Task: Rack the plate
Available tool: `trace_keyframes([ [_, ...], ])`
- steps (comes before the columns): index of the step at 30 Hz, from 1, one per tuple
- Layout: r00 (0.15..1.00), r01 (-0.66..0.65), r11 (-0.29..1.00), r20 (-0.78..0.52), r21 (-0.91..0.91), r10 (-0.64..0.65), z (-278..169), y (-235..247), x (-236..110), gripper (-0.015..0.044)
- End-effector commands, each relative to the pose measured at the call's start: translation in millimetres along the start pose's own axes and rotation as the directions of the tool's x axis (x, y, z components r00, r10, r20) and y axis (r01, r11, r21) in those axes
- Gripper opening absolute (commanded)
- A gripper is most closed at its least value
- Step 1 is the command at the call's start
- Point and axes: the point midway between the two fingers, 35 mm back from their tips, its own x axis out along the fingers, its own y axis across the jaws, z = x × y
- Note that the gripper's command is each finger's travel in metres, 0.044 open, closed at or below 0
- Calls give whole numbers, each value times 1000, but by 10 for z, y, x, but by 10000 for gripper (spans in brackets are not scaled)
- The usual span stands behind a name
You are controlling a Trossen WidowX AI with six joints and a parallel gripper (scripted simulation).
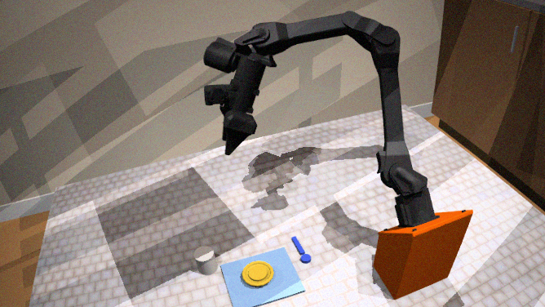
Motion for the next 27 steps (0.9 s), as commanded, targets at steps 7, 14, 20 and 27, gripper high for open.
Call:
trace_keyframes([
  [7,957,-3,999,-291,-47,-10,-218,1154,1072,400],
  [14,897,87,983,-416,-159,-147,-663,1878,1503,400],
  [20,892,97,980,-423,-172,-163,-712,1936,1530,400],
  [27,892,97,980,-423,-172,-162,-752,1950,1578,400],
])
